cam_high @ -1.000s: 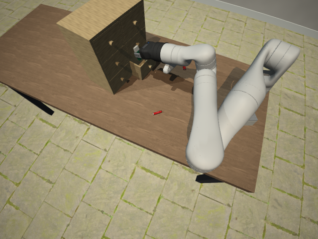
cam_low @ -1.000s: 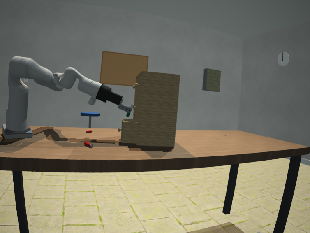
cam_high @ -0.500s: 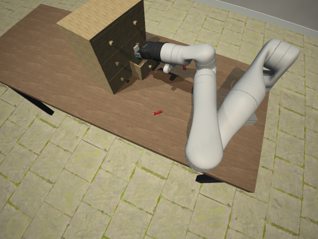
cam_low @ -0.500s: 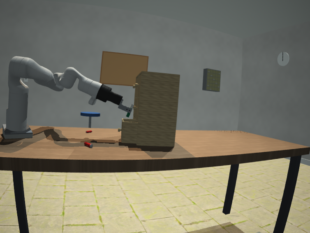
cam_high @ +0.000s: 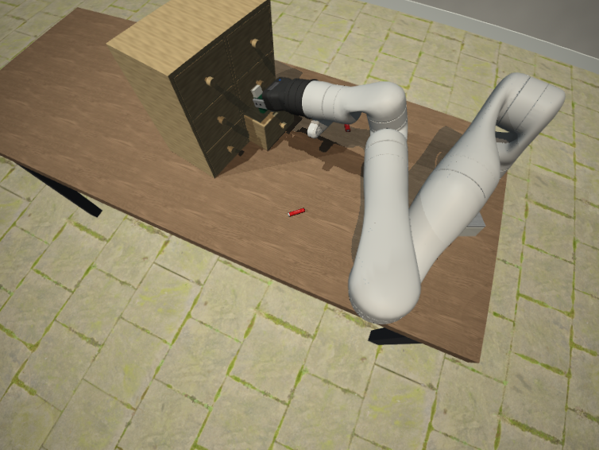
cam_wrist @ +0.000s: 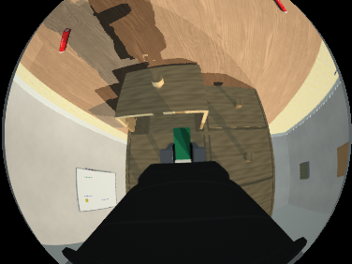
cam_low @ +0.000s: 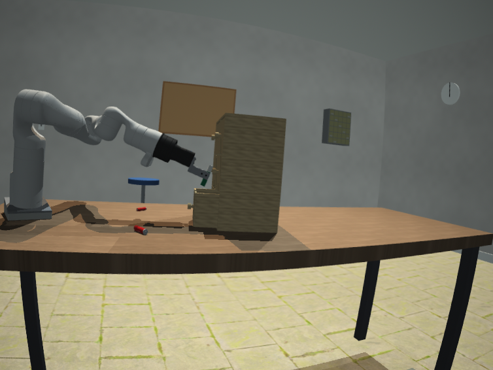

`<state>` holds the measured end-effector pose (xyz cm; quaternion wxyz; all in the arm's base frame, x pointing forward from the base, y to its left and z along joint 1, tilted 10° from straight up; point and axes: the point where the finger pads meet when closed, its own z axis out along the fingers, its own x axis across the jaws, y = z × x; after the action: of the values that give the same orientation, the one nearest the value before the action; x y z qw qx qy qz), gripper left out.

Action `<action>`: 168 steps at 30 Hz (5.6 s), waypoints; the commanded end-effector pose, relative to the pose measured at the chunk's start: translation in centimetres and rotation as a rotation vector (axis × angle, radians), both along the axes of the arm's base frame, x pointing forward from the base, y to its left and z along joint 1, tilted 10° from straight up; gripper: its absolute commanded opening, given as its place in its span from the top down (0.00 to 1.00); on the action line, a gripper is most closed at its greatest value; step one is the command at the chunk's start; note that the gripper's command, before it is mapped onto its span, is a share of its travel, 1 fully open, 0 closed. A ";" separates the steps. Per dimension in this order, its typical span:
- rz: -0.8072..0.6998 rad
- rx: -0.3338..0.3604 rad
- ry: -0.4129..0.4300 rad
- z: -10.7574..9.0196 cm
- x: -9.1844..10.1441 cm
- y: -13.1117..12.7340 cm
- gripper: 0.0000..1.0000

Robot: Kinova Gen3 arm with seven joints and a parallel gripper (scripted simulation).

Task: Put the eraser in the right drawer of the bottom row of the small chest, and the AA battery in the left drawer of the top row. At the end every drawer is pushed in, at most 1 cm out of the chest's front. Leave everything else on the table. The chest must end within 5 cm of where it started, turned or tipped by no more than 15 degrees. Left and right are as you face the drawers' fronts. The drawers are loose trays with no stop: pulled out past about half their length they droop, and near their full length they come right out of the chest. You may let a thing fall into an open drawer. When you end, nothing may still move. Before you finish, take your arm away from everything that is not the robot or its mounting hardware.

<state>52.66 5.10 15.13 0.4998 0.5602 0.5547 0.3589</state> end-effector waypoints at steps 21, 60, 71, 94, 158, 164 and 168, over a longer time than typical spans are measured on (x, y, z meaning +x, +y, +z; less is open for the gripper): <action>0.000 0.001 -0.002 0.1 0.0 0.0 0.25; 0.008 -0.002 0.010 -0.1 -0.5 1.0 0.25; 0.016 -0.001 0.020 -0.2 -1.0 2.1 0.25; 0.030 0.009 0.005 -0.7 -2.3 4.9 0.25; 0.029 0.010 0.001 -1.7 -5.5 11.7 0.25; 0.029 0.010 0.001 -1.8 -5.8 12.4 0.25; 0.029 0.010 0.001 -1.9 -6.0 12.8 0.25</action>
<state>46.82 17.26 13.22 0.4950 0.5564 0.5588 0.3649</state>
